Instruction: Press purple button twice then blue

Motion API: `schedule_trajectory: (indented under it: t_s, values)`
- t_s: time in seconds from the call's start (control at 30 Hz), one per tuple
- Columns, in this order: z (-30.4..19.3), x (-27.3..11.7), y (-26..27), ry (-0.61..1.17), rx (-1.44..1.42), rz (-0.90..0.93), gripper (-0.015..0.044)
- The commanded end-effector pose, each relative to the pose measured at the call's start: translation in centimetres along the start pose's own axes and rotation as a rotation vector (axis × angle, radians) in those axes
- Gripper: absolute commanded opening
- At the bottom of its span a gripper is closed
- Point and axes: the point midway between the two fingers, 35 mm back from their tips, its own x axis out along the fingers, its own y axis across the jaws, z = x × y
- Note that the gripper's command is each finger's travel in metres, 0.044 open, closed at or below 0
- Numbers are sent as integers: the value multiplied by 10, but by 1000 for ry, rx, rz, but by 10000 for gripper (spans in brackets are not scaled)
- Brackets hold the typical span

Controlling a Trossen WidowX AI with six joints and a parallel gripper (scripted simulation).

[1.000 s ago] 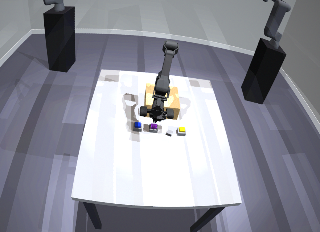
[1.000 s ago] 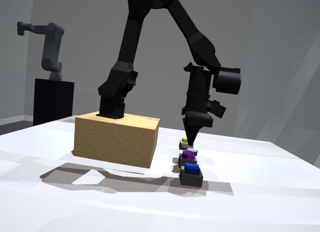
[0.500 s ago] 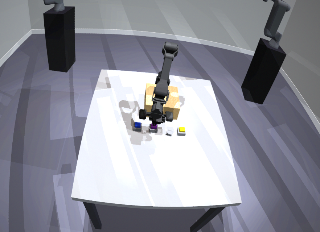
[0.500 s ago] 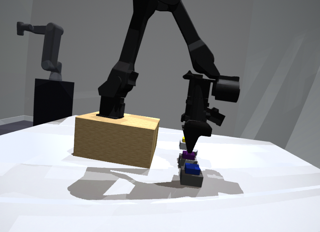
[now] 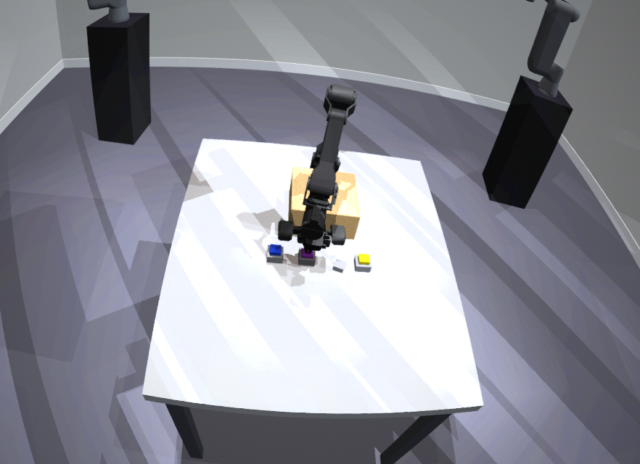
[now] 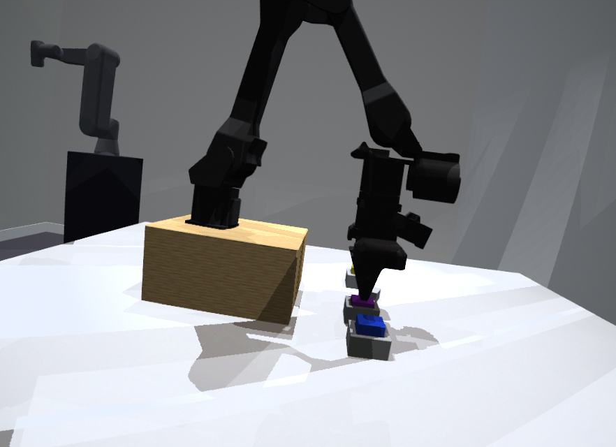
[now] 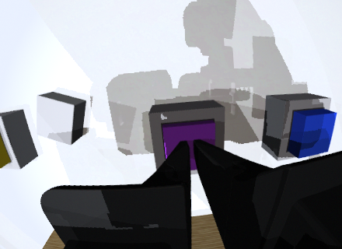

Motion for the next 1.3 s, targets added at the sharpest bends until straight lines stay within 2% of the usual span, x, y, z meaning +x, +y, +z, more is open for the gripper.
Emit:
schedule_trajectory:
  t_s: [0.0,0.17,0.3,0.47,0.57,0.63,0.77,1.0,1.13,1.2,1.27]
  values:
    - [-1,1,0,4,4,-2,20]
    - [-1,1,0,4,4,-2,20]
    - [0,-30,0,4,3,-2,20]
    - [0,-37,0,4,4,-3,20]
    - [1,-81,0,3,4,-3,20]
    - [0,-95,0,3,4,-3,20]
    - [0,-95,-2,4,4,-3,20]
    - [2,-96,-86,4,4,-10,20]
    - [0,-96,-95,4,3,-11,20]
    - [1,-82,-96,4,3,-11,20]
    - [1,-48,-96,4,3,-11,20]
